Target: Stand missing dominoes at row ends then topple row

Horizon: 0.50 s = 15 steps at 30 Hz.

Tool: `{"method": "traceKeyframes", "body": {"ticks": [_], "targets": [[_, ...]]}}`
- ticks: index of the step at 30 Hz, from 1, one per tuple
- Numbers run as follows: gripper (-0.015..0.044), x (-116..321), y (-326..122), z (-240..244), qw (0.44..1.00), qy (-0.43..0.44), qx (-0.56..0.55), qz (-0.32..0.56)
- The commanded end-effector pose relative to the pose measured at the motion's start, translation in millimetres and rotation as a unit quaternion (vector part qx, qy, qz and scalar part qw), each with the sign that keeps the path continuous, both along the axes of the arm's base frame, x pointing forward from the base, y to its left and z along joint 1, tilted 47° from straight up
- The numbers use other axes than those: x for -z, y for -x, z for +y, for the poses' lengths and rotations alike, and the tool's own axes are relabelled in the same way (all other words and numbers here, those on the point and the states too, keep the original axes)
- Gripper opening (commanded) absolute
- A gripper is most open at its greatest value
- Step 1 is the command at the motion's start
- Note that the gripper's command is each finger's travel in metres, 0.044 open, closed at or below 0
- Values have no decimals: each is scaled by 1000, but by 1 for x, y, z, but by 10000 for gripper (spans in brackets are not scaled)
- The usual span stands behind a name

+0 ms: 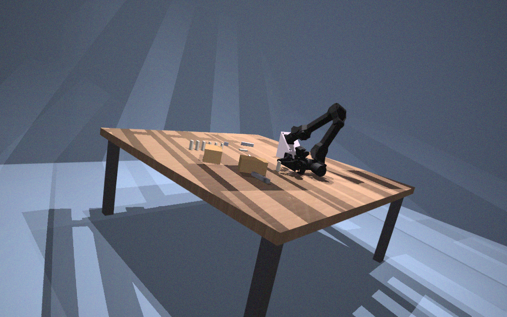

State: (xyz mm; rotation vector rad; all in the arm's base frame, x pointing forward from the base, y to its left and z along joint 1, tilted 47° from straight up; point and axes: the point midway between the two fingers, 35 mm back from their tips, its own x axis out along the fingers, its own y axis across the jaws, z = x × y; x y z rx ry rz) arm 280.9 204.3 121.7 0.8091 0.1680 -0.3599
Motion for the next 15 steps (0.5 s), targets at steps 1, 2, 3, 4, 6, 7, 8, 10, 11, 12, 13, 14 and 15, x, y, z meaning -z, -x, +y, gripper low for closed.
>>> {"method": "traceKeyframes", "body": {"ticks": [1,2,3,4,6,7,8,10,11,12,13,14,15], "targets": [[291,0,0,0,1000,-2,1,-2],[317,0,0,0,1000,-2,1,-2],[343,0,0,0,1000,-2,1,-2],[370,0,0,0,1000,-2,1,-2],[422,0,0,0,1000,-2,1,-2],[440,0,0,0,1000,-2,1,-2],[440,0,0,0,1000,-2,1,-2],[440,-1,0,-1,1000,-2,1,-1],[440,-5,0,-4,1000,-2,1,-1],[440,-11,-1,-10,1000,-1,1,-1],[440,-18,-1,-18,1000,-1,1,0],[440,-25,-1,-26,1000,-1,0,0],[440,-30,-1,-32,1000,0,0,0]]}}
